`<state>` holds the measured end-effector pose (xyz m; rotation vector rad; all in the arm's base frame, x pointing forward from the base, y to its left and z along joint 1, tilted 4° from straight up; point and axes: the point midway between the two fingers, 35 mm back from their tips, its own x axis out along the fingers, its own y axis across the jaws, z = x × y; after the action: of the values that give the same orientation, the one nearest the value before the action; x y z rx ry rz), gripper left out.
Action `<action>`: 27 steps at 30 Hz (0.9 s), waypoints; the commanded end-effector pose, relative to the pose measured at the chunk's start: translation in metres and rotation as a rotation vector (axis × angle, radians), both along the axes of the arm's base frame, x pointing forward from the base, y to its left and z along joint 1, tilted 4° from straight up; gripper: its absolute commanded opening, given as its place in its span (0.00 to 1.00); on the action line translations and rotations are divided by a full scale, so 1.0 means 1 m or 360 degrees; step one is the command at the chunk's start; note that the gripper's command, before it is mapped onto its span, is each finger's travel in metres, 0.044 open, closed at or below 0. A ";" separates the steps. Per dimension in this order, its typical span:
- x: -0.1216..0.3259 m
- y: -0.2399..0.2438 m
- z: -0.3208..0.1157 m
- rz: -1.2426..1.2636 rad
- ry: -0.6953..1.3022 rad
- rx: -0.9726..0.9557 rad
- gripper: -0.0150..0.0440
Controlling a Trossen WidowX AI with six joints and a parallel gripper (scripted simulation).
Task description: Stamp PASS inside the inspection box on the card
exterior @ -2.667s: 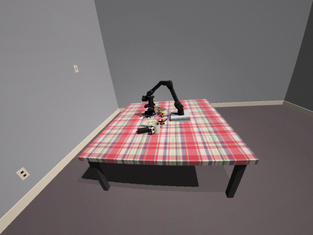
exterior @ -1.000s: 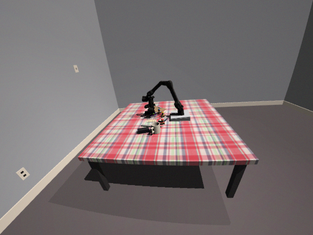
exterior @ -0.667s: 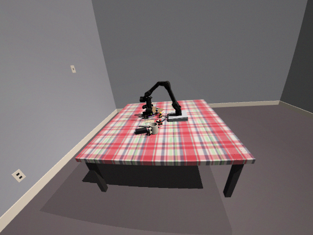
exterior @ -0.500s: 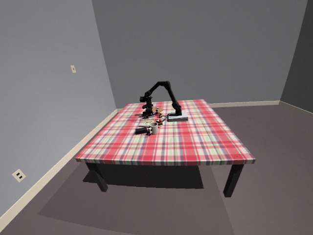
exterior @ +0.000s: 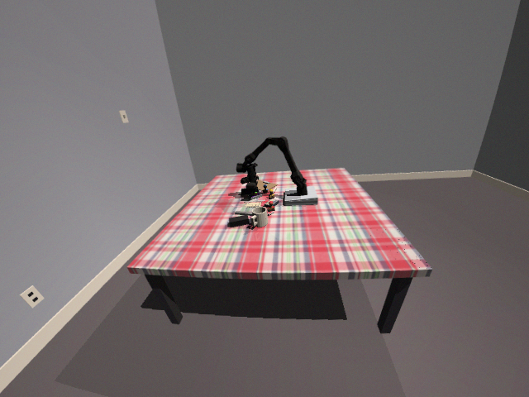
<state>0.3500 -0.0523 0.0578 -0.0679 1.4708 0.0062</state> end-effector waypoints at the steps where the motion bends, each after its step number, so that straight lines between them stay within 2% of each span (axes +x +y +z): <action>1: 0.001 0.000 -0.002 0.0001 -0.0001 0.0006 0.25; 27: 0.000 0.001 0.007 0.0001 -0.0001 0.0006 0.25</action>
<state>0.3486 -0.0521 0.0611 -0.0674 1.4757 0.0069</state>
